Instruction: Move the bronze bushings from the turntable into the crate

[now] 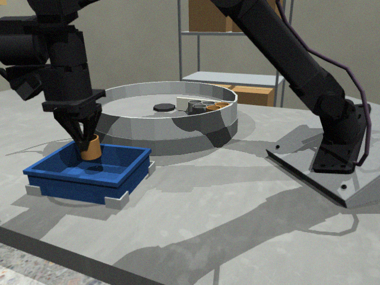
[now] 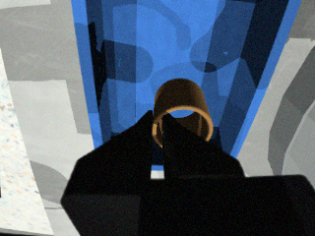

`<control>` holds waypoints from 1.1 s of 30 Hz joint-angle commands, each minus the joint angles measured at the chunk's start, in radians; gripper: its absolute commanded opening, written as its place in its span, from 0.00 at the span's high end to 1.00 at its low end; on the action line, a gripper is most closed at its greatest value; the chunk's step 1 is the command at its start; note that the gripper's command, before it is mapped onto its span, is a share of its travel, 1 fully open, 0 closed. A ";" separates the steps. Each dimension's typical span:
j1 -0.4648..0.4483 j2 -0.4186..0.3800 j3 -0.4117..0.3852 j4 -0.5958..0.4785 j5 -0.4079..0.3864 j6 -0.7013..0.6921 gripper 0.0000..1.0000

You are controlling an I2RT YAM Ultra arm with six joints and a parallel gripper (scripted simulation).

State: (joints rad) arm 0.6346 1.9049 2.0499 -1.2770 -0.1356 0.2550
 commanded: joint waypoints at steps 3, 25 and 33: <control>-0.009 -0.032 0.029 0.013 0.011 0.003 1.00; -0.010 -0.034 -0.004 0.019 0.011 0.003 1.00; -0.010 -0.034 -0.014 0.017 0.010 0.002 1.00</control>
